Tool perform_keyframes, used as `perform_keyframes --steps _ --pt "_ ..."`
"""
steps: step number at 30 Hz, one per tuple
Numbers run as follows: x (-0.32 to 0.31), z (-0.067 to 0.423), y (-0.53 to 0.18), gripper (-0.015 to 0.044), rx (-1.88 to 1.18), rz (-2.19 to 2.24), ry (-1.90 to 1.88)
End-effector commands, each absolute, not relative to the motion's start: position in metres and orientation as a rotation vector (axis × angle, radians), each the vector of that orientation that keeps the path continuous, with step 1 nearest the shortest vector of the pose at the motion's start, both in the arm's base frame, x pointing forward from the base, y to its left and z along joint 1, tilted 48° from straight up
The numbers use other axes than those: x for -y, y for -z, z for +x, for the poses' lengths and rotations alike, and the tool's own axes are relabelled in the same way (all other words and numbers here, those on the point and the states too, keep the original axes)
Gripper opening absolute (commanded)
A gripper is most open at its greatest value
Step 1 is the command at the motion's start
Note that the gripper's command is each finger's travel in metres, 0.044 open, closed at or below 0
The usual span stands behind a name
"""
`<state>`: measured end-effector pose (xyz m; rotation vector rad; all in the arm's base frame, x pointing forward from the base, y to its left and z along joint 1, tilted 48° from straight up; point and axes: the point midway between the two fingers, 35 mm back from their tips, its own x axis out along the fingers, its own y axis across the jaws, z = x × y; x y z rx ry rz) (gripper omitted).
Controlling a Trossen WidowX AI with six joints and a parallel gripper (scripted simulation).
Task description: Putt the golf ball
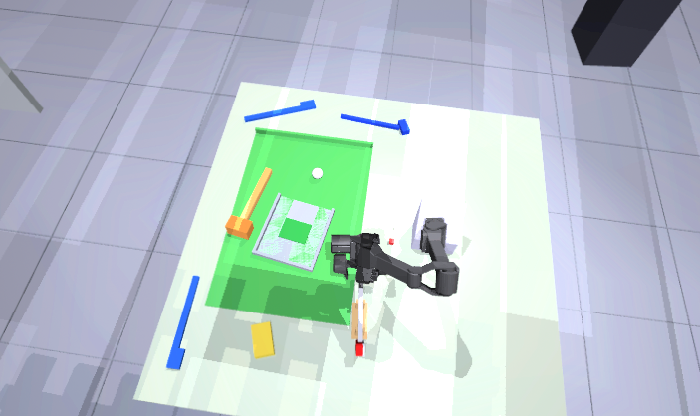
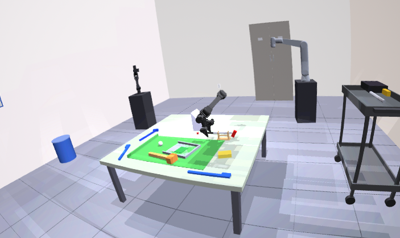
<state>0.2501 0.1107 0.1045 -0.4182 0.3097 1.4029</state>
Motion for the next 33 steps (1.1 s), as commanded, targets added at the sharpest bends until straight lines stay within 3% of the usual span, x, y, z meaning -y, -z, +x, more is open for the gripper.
perform_keyframes --steps 1,7,22,33 --pt "-0.1151 0.2502 -0.1 0.044 -0.313 -0.412 -1.403" --pt "-0.1205 0.251 -0.0957 0.044 -0.311 -0.411 -1.403" --pt "-0.1188 0.2511 -0.0986 0.0046 -0.306 -0.414 -1.405" --pt "-0.1137 0.2515 -0.1009 0.0 -0.311 -0.418 -1.403"
